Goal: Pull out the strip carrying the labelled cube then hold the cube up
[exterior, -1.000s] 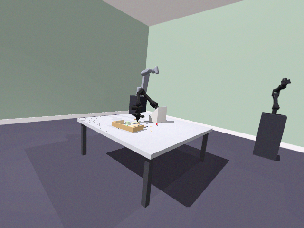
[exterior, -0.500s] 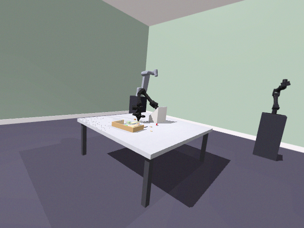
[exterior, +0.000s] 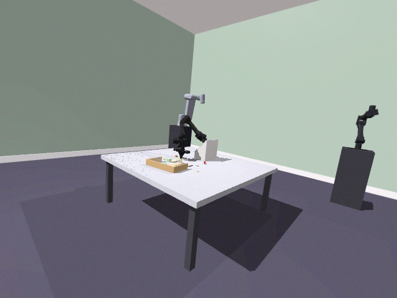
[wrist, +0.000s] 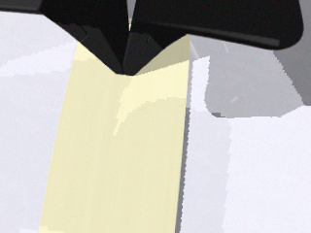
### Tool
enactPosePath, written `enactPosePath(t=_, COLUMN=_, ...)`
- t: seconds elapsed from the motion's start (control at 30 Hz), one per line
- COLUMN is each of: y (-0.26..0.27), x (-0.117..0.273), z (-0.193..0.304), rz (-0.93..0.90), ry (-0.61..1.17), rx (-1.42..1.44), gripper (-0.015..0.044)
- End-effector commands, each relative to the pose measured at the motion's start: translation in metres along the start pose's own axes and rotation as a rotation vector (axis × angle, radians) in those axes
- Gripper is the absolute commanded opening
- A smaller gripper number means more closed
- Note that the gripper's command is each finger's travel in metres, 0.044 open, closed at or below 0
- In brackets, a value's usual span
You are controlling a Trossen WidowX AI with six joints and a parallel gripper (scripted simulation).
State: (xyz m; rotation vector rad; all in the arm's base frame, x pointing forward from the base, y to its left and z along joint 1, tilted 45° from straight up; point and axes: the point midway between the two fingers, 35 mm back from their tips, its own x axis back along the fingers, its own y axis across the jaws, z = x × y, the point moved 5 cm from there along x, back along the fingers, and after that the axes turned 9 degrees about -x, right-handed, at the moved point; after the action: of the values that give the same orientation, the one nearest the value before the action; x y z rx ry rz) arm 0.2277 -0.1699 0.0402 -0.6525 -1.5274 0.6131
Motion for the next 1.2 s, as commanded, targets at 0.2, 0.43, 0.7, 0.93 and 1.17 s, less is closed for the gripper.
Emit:
enactPosePath(t=0.2, y=0.002, x=-0.005, z=0.011, rz=-0.008, ry=0.034, rx=0.01, gripper=0.0)
enactPosePath(t=0.43, y=0.002, x=-0.005, z=0.011, rz=-0.008, ry=0.034, rx=0.01, gripper=0.0)
enactPosePath(t=0.7, y=0.002, x=-0.005, z=0.011, rz=-0.008, ry=0.034, rx=0.01, gripper=0.0)
enactPosePath(t=0.93, y=0.002, x=-0.005, z=0.011, rz=-0.008, ry=0.034, rx=0.01, gripper=0.0)
enactPosePath(t=1.17, y=-0.001, x=0.042, z=-0.004, rz=-0.01, ry=0.033, rx=0.008, gripper=0.0)
